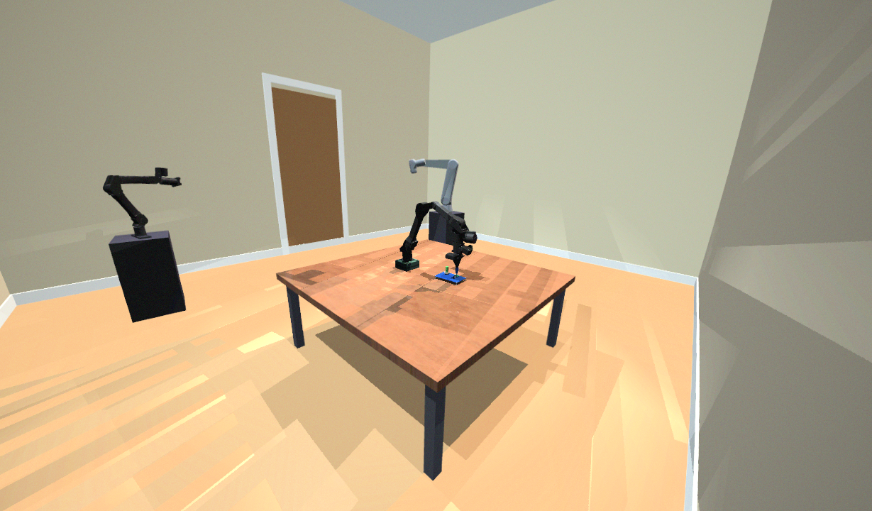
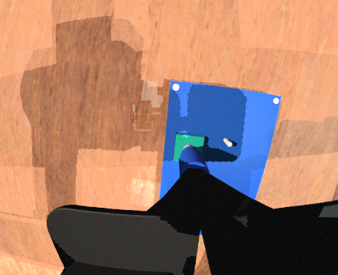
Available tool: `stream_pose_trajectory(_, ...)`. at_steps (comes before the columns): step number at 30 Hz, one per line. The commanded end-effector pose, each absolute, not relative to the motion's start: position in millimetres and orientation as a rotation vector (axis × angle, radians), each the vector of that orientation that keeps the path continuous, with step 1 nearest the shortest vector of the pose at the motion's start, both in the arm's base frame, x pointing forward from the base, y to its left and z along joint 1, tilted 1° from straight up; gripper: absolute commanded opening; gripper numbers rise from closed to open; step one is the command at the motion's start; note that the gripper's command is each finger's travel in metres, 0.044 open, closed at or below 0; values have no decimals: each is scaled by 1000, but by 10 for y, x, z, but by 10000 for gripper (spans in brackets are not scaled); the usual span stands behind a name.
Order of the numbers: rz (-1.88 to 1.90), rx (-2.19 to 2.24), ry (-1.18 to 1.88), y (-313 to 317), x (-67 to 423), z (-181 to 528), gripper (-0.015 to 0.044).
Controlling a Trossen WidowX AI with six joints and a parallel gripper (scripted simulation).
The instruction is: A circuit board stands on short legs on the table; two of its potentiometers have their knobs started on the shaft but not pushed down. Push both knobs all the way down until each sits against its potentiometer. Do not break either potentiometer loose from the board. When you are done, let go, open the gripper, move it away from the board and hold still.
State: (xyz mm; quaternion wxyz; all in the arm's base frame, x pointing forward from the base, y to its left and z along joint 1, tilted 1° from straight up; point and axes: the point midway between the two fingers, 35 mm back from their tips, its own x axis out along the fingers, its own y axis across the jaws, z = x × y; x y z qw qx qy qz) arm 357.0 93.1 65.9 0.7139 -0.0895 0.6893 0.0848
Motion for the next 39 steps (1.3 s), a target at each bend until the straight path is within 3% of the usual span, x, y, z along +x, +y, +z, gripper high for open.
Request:
stream_pose_trajectory(1, 187, -205, 1529, 923, 3576, 618, 0)
stream_pose_trajectory(39, 187, -205, 1529, 922, 3578, 565, 0)
